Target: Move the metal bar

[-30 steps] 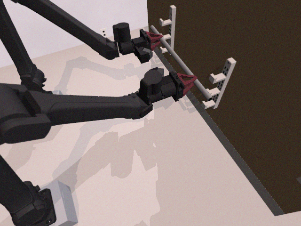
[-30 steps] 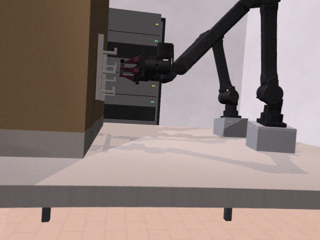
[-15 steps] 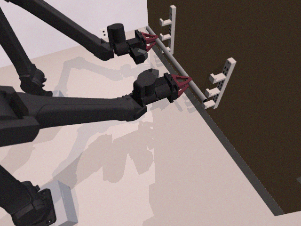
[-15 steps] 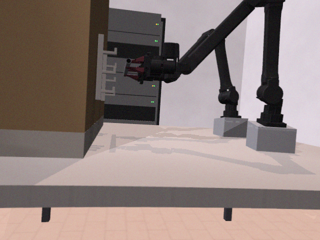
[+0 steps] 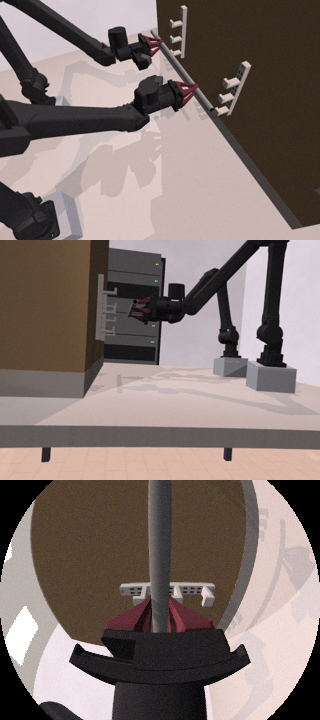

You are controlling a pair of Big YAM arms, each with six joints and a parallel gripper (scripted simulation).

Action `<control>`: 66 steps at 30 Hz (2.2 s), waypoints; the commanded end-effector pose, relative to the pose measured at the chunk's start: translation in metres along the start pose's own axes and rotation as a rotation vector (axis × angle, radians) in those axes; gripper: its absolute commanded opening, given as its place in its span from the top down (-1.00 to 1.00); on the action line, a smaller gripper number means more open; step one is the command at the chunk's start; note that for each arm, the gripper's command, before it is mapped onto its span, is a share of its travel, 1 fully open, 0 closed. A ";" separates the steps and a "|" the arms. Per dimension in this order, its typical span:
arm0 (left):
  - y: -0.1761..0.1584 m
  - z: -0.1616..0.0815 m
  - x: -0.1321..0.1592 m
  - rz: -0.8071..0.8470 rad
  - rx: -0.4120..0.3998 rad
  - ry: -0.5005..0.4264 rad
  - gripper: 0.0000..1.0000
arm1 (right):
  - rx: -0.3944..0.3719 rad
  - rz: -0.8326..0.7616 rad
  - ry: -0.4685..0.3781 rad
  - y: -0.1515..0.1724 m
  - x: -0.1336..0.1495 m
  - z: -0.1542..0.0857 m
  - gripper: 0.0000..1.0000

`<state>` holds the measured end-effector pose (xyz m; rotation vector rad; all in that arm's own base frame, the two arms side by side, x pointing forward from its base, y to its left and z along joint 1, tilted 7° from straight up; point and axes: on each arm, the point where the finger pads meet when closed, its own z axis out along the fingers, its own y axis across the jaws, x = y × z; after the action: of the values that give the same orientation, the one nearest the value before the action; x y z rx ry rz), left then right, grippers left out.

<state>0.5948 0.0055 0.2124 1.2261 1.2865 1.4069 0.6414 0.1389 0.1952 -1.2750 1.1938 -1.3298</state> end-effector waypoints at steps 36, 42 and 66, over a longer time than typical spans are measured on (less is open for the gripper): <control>0.023 -0.054 0.005 -0.008 -0.066 0.016 1.00 | 0.081 0.028 0.015 -0.035 0.005 -0.054 1.00; 0.022 -0.064 0.005 -0.008 -0.066 0.016 1.00 | 0.081 0.028 0.015 -0.035 0.005 -0.064 1.00; 0.018 -0.101 0.004 -0.008 -0.066 0.016 1.00 | 0.081 0.028 0.015 -0.031 0.005 -0.101 1.00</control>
<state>0.4988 -0.0109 0.2103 1.2178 1.2776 1.4093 0.5438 0.1440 0.1953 -1.2710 1.1860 -1.3334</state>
